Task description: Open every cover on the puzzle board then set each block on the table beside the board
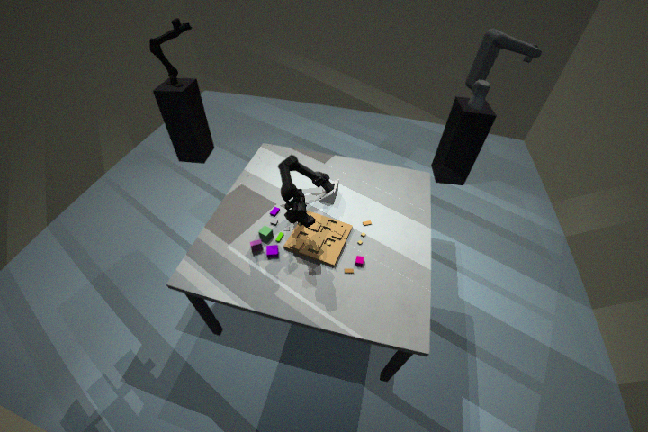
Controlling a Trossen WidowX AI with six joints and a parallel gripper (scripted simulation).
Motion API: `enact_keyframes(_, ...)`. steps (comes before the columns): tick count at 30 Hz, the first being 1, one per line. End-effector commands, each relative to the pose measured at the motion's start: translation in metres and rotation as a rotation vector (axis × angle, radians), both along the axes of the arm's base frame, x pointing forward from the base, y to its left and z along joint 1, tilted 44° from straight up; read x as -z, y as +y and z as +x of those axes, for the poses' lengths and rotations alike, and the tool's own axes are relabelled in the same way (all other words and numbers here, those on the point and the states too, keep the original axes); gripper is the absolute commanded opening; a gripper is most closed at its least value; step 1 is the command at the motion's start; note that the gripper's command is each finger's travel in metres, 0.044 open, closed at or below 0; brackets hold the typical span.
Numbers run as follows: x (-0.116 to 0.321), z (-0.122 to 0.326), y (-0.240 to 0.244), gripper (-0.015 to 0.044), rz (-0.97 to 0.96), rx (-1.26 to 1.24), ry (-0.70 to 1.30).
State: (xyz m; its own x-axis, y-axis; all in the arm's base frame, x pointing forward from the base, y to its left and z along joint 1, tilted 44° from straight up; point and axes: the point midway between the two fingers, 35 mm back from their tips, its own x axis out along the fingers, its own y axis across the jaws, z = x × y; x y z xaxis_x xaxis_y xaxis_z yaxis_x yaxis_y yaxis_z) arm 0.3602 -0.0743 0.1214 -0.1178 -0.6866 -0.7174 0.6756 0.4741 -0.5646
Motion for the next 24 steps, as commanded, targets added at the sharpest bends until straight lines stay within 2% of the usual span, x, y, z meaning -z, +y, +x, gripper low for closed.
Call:
enact_keyframes(1, -0.013, -0.011, -0.006, 0.0080, 0.004, -0.002, -0.004)
enact_keyframes(24, -0.057, -0.080, -0.040, 0.0080, 0.002, -0.002, -0.001)
